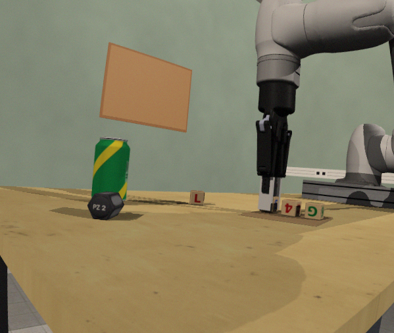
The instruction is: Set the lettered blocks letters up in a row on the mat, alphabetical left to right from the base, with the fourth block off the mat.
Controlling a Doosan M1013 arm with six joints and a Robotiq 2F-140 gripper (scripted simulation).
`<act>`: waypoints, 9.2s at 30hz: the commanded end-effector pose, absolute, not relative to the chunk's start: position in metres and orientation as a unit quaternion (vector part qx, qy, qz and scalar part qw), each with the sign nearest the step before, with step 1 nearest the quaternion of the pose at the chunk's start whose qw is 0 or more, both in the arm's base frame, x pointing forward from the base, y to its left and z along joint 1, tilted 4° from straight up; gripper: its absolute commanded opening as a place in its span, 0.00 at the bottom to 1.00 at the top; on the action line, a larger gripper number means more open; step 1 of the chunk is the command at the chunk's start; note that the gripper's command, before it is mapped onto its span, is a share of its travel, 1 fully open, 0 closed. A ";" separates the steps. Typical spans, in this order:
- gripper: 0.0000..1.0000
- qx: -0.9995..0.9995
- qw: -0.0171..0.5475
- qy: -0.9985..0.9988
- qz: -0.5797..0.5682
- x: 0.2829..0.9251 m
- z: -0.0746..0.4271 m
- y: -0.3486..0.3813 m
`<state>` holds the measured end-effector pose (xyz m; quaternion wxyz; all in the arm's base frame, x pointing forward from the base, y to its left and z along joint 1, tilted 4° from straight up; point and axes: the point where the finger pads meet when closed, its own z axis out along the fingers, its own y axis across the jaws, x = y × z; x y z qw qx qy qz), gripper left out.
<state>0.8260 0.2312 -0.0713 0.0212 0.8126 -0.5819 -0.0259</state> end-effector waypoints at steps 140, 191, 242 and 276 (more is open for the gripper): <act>1.00 0.812 0.021 -0.583 -0.024 0.833 0.019 0.234; 1.00 0.812 0.021 -0.583 -0.024 0.838 0.090 0.234; 1.00 0.812 0.021 -0.583 -0.024 0.838 0.090 0.234; 1.00 0.812 0.021 -0.583 -0.024 0.838 0.090 0.234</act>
